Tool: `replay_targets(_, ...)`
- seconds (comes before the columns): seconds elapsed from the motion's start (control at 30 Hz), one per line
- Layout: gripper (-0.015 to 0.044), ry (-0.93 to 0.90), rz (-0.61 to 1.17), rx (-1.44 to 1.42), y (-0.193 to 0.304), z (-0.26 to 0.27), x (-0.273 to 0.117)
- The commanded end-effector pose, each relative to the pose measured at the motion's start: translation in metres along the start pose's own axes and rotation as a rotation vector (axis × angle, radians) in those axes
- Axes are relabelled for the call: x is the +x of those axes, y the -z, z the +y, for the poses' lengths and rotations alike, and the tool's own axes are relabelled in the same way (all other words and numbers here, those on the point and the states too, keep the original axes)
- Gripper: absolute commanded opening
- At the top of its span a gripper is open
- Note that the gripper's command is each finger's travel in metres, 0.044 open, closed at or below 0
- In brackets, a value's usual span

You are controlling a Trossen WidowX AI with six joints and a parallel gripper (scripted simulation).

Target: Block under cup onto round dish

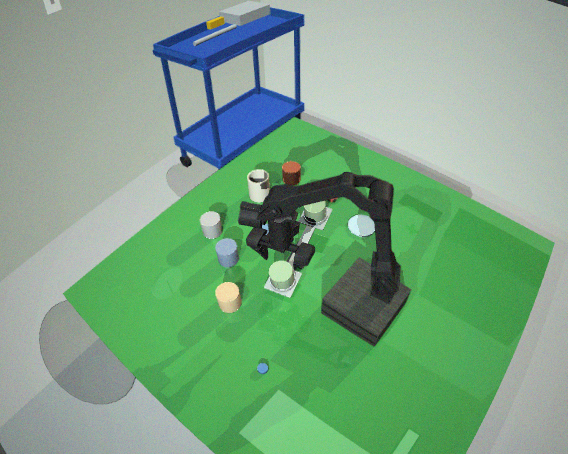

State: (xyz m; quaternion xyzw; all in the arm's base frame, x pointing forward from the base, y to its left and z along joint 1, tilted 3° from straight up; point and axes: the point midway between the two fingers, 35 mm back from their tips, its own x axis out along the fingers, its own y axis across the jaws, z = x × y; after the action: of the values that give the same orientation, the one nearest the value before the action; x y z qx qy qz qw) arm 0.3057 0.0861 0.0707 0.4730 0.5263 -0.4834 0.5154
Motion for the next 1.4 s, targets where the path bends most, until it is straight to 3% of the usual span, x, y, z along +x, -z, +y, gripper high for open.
replay_targets(0.0, 0.0440, 0.001, -0.006, 0.006, 0.000, 0.000, 0.011)
replay_targets(1.37, 0.0440, 0.002, -0.006, 0.006, -0.001, 0.000, 0.071)
